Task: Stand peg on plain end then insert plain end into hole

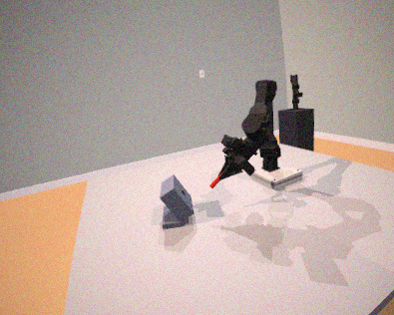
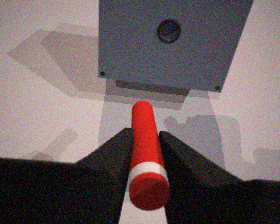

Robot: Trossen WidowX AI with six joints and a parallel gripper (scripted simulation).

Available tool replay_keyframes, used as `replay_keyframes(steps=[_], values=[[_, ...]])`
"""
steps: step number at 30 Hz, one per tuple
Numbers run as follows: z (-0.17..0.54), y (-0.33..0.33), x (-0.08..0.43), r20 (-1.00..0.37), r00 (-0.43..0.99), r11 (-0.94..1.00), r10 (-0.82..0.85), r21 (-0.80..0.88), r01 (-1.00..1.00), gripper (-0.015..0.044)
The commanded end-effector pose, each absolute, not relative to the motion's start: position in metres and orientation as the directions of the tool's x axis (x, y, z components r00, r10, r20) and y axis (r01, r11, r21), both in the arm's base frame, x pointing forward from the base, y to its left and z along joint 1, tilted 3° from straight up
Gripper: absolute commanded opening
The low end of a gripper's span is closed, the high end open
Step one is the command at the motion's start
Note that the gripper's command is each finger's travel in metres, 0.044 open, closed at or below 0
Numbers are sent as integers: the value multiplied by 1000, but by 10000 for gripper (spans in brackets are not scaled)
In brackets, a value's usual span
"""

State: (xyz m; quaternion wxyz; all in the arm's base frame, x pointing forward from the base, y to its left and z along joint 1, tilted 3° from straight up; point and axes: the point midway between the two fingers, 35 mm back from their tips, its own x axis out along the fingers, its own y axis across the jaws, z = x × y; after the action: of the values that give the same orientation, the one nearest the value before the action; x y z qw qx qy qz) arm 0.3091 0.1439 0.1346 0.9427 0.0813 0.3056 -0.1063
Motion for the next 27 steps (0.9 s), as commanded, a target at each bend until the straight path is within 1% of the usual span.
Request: replay_keyframes(steps=[1,27], values=[[136,140,309,-560,811,964,-169,77,254,0],[132,128,339,-488,849,961,-201,71,269,0]])
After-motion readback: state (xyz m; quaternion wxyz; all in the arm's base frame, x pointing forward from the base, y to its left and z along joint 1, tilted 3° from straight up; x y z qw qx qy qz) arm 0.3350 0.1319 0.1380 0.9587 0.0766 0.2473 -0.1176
